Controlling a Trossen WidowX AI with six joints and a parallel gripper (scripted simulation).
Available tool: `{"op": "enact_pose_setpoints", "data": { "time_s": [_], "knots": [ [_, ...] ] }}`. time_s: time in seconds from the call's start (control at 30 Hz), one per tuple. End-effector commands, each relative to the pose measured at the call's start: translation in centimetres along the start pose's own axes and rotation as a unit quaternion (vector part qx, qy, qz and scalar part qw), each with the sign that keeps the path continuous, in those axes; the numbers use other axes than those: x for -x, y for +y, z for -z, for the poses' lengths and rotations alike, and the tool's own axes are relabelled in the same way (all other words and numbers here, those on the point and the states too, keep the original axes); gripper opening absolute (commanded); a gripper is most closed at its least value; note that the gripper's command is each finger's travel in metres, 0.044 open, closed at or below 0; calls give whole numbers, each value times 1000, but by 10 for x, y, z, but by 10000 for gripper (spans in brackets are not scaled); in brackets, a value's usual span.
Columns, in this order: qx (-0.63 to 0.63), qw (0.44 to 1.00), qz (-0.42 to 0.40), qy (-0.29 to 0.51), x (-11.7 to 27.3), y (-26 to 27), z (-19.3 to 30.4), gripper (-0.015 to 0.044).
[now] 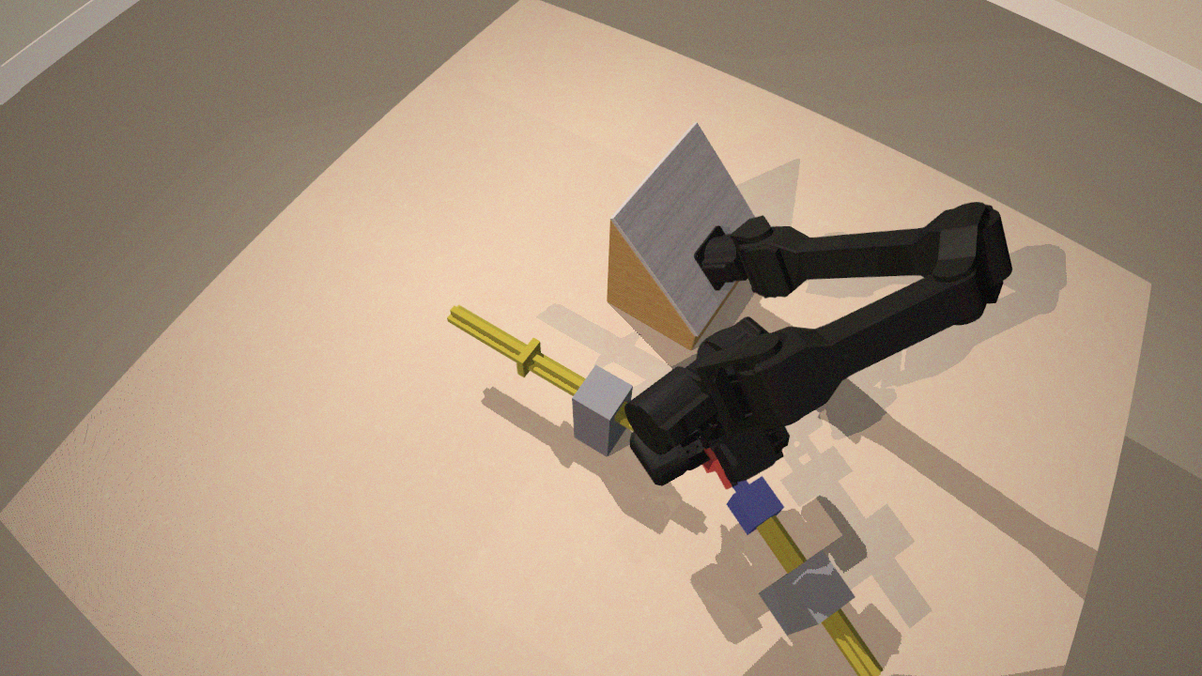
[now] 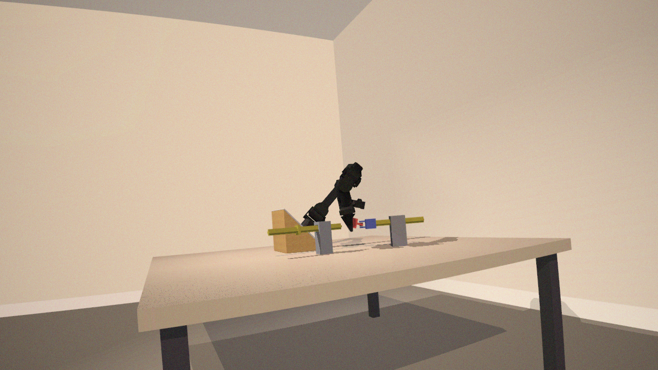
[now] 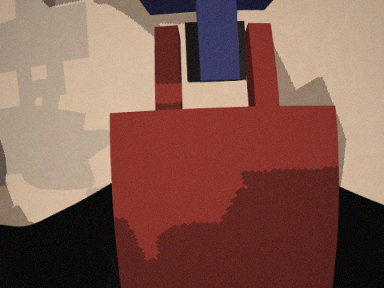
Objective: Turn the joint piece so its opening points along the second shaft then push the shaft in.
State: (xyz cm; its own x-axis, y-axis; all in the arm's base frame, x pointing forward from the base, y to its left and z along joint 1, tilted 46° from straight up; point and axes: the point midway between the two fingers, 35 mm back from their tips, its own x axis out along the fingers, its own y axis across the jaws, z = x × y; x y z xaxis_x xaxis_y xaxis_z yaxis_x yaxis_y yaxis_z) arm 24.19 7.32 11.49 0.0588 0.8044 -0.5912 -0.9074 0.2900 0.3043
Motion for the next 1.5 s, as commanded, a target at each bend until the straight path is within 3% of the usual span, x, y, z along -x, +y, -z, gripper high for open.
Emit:
{"op": "enact_pose_setpoints", "data": {
  "time_s": [0.0,0.3,1.0,1.17,1.27,1.47],
  "knots": [
    [29,999,-5,-19,-2,-3,0,0],
    [85,995,-19,-51,-5,-8,1,0],
    [87,994,-21,-56,-5,-8,1,0],
    [87,994,-21,-56,-5,-8,1,131],
    [87,994,-21,-56,-5,-8,1,147],
    [87,994,-21,-56,-5,-8,1,304]
  ]
}}
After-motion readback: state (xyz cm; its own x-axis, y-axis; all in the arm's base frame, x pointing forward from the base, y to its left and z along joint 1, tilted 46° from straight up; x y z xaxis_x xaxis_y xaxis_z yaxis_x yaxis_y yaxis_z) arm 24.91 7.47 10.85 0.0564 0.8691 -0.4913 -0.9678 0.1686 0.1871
